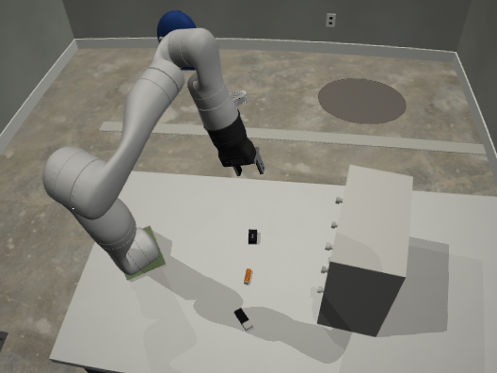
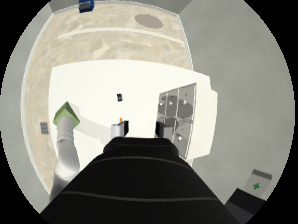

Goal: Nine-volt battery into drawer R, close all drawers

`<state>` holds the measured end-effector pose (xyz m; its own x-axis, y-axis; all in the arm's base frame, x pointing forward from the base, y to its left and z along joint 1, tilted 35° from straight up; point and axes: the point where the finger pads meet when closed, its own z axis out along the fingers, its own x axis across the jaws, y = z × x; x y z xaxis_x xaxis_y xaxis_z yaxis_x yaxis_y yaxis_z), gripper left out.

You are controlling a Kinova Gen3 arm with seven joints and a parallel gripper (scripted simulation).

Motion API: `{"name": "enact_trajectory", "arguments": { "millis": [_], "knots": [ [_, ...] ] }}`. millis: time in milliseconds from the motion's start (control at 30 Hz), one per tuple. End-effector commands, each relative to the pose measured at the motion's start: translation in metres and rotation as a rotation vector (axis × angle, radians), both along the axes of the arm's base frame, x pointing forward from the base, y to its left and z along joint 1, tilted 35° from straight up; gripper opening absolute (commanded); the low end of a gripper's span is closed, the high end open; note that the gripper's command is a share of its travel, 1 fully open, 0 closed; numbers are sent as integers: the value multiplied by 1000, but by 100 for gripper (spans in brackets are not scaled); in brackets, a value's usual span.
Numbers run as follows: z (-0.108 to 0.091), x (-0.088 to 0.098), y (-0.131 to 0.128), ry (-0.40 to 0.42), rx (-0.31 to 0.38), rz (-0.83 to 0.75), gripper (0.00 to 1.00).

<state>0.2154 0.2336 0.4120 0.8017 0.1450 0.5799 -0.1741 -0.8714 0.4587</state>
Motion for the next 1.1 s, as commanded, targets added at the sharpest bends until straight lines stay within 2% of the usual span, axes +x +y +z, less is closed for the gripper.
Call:
{"name": "enact_trajectory", "arguments": {
  "millis": [0, 100, 133, 367, 400, 667, 700, 1067],
  "knots": [
    [0, 0, 0, 4, 5, 1, 100],
    [0, 0, 0, 4, 5, 1, 100],
    [1, -2, -8, 35, 5, -10, 100],
    [1, -2, -8, 35, 5, -10, 100],
    [1, -4, -15, 65, 6, -20, 100],
    [1, -4, -15, 65, 6, -20, 100],
    [1, -6, -21, 93, 7, -28, 100],
    [2, -9, -27, 118, 8, -35, 100]
  ]
}}
